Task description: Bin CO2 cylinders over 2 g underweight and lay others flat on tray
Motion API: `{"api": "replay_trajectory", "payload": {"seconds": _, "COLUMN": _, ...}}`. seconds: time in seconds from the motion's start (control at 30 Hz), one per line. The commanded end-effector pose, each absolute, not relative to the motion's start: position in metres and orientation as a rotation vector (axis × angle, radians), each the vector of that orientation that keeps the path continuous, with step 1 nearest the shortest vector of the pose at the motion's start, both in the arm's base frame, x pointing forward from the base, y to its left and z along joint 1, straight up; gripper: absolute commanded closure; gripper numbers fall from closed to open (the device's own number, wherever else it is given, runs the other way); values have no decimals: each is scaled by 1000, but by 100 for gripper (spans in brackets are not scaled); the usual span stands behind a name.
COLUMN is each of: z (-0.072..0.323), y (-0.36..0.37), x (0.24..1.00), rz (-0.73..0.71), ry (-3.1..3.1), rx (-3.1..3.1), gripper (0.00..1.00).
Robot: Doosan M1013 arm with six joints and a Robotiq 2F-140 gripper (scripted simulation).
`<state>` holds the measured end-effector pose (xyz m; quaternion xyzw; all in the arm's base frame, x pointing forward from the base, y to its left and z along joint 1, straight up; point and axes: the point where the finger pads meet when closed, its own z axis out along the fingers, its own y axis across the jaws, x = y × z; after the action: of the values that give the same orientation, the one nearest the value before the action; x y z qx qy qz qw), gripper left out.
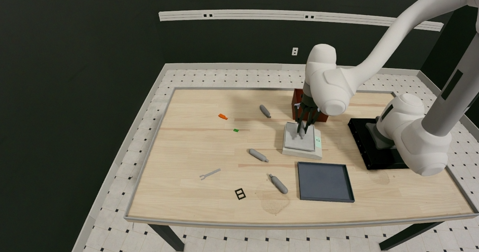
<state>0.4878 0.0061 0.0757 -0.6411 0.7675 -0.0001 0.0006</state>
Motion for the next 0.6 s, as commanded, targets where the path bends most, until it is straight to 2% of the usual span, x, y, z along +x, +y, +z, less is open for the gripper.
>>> {"api": "replay_trajectory", "payload": {"seconds": 0.0, "z": 96, "y": 6, "x": 488, "rz": -1, "ry": 2410, "rx": -2012, "gripper": 90}}
{"api": "replay_trajectory", "payload": {"seconds": 0.3, "z": 143, "y": 6, "x": 488, "rz": -1, "ry": 2410, "rx": -2012, "gripper": 90}}
{"api": "replay_trajectory", "payload": {"seconds": 0.57, "z": 154, "y": 6, "x": 488, "rz": -1, "ry": 2410, "rx": -2012, "gripper": 90}}
